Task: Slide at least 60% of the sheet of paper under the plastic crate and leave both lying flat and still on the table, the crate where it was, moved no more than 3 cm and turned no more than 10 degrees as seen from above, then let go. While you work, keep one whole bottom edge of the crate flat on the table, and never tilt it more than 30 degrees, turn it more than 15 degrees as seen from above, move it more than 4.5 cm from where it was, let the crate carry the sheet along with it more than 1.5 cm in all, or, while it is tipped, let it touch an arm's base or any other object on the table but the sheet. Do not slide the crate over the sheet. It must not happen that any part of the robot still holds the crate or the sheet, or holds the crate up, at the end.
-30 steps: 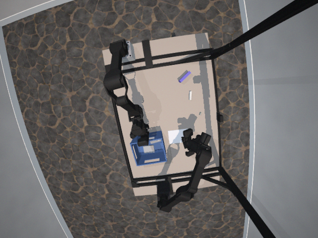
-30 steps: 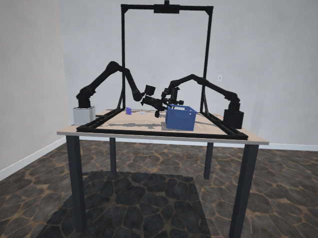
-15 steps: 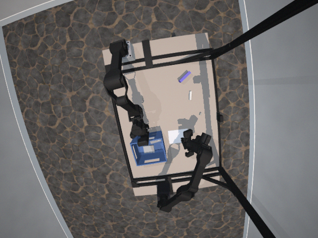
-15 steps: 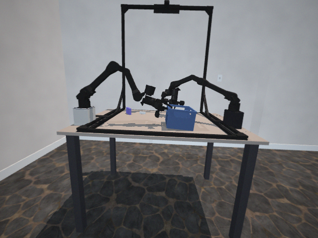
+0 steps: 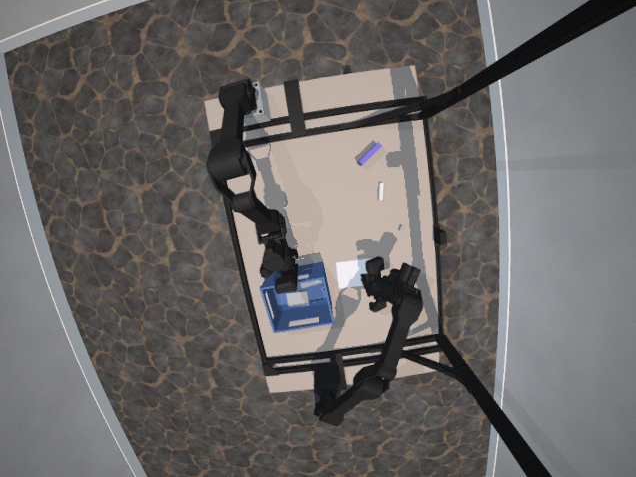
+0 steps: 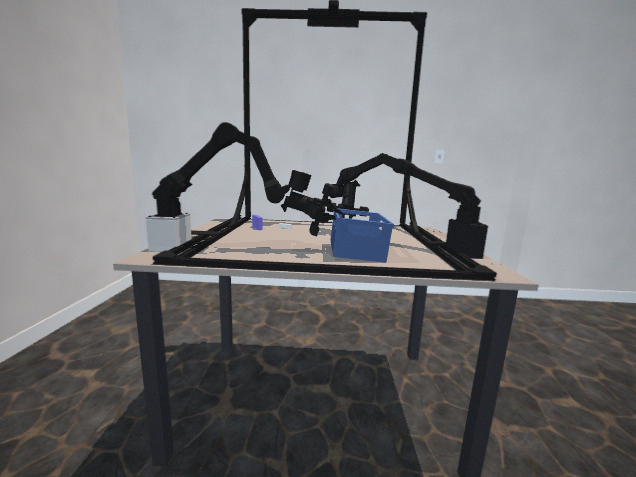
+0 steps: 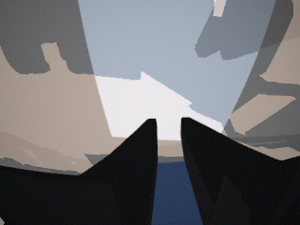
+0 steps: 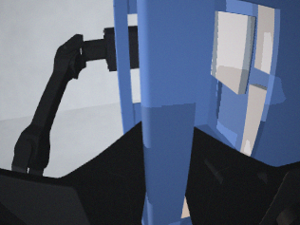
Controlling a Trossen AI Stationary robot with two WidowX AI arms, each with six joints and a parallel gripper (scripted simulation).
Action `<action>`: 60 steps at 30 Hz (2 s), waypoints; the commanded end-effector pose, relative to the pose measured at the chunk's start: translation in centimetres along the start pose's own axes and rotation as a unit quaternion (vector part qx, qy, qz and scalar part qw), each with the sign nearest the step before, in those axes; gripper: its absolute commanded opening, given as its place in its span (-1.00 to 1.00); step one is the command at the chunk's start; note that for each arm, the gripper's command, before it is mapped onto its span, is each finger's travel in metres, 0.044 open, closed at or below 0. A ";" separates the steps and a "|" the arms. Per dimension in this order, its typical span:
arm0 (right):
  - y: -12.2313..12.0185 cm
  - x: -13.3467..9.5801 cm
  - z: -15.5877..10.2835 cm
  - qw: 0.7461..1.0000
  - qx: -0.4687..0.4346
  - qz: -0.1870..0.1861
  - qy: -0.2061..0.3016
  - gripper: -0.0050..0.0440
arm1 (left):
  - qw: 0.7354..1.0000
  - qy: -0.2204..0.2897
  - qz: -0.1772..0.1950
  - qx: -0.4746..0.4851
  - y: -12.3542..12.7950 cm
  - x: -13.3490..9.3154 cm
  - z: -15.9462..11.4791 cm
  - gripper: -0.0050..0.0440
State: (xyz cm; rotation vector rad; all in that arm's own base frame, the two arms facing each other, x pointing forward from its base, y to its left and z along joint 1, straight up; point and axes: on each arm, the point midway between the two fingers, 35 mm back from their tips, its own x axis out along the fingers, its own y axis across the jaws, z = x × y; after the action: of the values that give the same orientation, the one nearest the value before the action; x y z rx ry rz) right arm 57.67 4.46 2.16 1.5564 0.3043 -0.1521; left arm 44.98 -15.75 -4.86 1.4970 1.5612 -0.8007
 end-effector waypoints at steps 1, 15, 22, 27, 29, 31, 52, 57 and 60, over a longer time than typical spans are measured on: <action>4.6 -0.3 0.0 0.999 -0.001 0.053 0.001 -0.80 | 1.000 0.006 -0.003 0.000 -0.2 1.3 0.5 -0.55; 4.6 -0.3 0.0 0.999 -0.001 0.053 0.001 -0.80 | 1.000 0.007 -0.005 0.000 -0.4 3.0 1.5 -0.55; 4.6 -0.3 0.0 0.999 -0.001 0.053 0.001 -0.80 | 1.000 0.007 -0.005 0.000 -0.4 3.1 1.5 -0.55; 4.6 -0.3 0.0 0.999 -0.001 0.053 0.001 -0.80 | 1.000 0.007 -0.005 0.000 -0.4 3.3 1.6 -0.55; 4.6 -0.3 0.0 0.999 -0.001 0.053 0.001 -0.80 | 1.000 0.007 -0.005 0.000 -0.4 3.4 1.7 -0.55; 4.6 -0.3 0.0 0.999 -0.001 0.053 0.001 -0.80 | 1.000 0.008 -0.005 0.000 -0.4 3.5 1.7 -0.55; 4.6 -0.3 0.0 0.999 -0.001 0.053 0.001 -0.80 | 1.000 0.008 -0.006 0.000 -0.5 4.2 2.1 -0.55; 4.6 -0.3 0.0 0.999 -0.001 0.053 0.001 -0.80 | 1.000 0.009 -0.007 0.000 -0.4 4.3 1.8 -0.55; 4.6 -0.3 0.0 0.999 -0.001 0.053 0.001 -0.80 | 1.000 0.011 -0.009 0.000 -0.4 4.4 1.7 -0.55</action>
State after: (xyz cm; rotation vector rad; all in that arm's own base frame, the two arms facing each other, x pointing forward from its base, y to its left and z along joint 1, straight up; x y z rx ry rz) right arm 57.68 4.45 2.24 1.5564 0.3028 -0.1515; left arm 44.97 -15.67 -8.77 1.5008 1.5763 -0.8002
